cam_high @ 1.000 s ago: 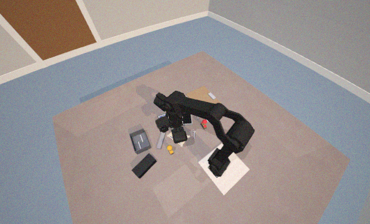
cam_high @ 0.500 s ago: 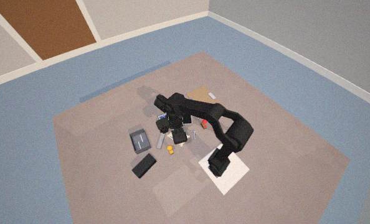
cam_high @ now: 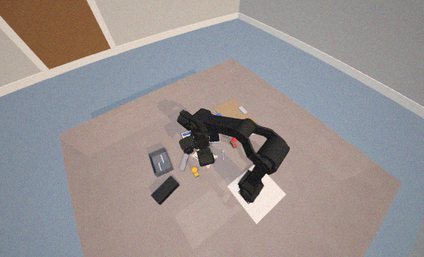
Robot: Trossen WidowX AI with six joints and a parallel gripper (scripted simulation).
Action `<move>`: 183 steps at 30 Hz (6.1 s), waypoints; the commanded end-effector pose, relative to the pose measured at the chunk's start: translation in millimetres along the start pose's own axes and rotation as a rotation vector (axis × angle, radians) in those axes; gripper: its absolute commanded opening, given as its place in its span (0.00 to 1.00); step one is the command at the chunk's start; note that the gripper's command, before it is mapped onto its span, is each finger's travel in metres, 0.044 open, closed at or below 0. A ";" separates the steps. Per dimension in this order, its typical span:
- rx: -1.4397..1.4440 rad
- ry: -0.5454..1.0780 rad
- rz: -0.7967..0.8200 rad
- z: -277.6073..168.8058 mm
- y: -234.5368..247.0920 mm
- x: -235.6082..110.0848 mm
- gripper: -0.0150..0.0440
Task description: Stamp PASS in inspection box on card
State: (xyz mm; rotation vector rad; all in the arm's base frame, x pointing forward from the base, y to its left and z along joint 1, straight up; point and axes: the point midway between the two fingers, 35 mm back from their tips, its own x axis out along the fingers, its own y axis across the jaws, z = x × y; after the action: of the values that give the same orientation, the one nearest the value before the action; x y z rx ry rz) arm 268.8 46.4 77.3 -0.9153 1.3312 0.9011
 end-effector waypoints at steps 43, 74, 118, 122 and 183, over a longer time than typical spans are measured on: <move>0.001 0.000 0.007 -1.4 3.1 19.5 0.25; 0.001 0.000 0.007 -1.4 3.1 21.7 0.25; 0.001 0.000 0.007 -1.3 3.0 13.5 0.25; 0.001 0.000 0.007 -1.2 2.9 11.5 0.25; 0.000 -0.007 0.003 65.5 -47.8 -57.9 0.25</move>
State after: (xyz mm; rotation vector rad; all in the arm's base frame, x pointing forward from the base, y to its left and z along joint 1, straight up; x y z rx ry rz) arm 328.3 81.5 138.1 -0.9142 1.3268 0.9045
